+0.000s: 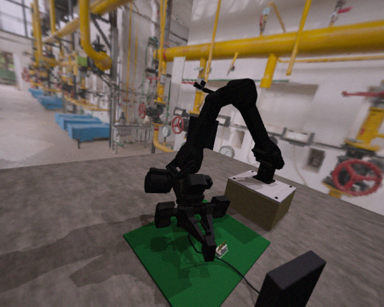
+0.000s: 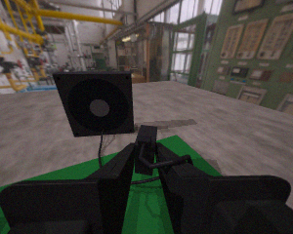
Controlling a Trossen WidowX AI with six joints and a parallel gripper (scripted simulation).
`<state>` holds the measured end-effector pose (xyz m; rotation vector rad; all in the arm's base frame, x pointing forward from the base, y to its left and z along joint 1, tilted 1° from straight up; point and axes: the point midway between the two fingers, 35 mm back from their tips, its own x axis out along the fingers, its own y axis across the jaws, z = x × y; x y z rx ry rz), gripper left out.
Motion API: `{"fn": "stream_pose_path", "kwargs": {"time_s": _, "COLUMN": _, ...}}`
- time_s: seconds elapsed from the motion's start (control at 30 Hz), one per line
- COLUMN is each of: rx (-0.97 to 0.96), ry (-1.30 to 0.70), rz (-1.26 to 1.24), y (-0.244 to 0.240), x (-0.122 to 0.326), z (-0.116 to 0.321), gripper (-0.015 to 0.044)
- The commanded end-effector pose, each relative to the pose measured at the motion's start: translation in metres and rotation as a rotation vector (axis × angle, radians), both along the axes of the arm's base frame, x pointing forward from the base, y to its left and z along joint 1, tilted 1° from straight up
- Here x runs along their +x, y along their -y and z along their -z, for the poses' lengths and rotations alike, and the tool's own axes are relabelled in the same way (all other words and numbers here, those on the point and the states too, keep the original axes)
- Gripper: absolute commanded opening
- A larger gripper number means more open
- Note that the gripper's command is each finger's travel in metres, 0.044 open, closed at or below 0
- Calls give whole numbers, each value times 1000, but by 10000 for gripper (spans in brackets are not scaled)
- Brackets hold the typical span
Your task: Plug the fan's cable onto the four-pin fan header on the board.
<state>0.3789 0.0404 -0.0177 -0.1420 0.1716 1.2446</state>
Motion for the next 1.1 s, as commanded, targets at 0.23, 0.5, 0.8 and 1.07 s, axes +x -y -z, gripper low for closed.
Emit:
{"fn": "stream_pose_path", "kwargs": {"time_s": 0.23, "rx": 1, "ry": 11, "rz": -1, "y": 0, "x": 1, "z": 8, "gripper": 0}}
{"fn": "stream_pose_path", "kwargs": {"time_s": 0.5, "rx": 1, "ry": 11, "rz": -1, "y": 1, "x": 1, "z": 15, "gripper": 0}}
{"fn": "stream_pose_path", "kwargs": {"time_s": 0.8, "rx": 1, "ry": 11, "rz": -1, "y": 1, "x": 2, "z": 23, "gripper": 0}}
{"fn": "stream_pose_path", "kwargs": {"time_s": 1.07, "rx": 1, "ry": 11, "rz": -1, "y": 1, "x": 2, "z": 31, "gripper": 0}}
